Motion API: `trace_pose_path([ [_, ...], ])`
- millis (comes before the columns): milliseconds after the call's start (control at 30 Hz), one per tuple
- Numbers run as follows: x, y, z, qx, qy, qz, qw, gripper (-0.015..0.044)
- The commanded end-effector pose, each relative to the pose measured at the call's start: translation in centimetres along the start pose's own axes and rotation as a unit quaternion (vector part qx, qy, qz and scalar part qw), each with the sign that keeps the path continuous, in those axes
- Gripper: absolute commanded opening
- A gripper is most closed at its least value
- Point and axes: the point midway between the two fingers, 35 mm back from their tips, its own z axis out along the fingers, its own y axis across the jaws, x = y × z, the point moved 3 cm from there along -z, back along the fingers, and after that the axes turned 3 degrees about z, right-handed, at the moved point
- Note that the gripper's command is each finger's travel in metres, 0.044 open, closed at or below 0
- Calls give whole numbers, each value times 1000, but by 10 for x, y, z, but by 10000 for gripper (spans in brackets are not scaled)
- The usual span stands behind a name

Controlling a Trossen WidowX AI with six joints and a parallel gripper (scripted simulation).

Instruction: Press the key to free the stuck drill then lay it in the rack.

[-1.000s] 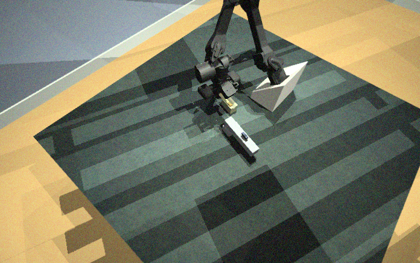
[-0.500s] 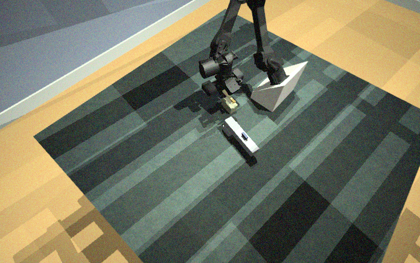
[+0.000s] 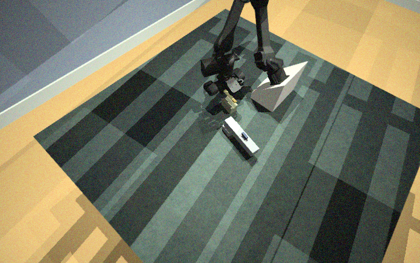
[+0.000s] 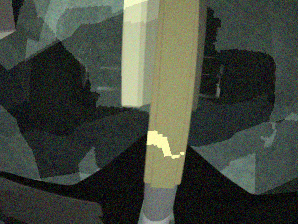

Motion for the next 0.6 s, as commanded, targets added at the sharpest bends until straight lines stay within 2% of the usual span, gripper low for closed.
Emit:
trace_pose_path([
  [0,-1,1,7,-1,-2,-4,1000,0],
  [567,0,1,24,-1,-1,-4,1000,0],
])
